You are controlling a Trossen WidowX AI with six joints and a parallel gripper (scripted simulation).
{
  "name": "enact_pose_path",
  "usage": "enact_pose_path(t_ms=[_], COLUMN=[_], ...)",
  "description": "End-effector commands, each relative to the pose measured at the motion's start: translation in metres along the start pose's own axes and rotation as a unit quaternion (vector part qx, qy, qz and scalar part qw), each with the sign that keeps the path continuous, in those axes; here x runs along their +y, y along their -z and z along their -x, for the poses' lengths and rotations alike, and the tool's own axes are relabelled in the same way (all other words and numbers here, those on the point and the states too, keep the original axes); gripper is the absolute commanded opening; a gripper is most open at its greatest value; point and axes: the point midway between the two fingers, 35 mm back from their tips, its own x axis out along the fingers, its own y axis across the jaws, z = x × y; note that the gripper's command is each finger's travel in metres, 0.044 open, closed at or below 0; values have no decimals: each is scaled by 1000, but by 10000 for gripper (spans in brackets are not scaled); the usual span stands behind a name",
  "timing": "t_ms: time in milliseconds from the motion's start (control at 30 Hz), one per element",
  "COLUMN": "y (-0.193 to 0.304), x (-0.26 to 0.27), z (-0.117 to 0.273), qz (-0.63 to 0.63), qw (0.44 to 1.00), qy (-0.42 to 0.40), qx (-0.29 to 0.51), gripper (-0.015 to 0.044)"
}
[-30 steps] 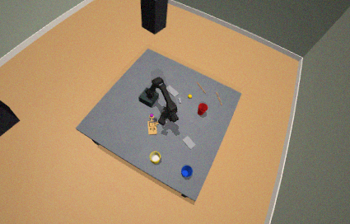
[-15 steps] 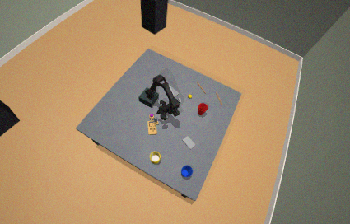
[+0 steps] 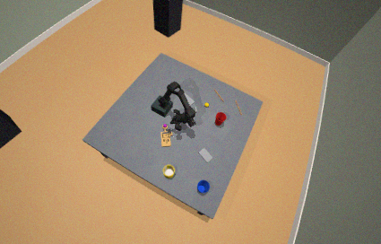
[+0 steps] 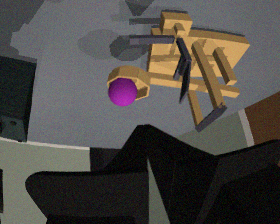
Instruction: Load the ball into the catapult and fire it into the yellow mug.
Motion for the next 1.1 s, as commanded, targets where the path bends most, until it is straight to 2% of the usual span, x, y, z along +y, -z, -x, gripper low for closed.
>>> enact_pose_path(t_ms=[0, 1067], y=[-5, -42], x=[0, 0], z=[-5, -43], qz=[4, 4], qw=[1000, 1000], qy=[0, 0], qx=[3, 3], gripper=[0, 0])
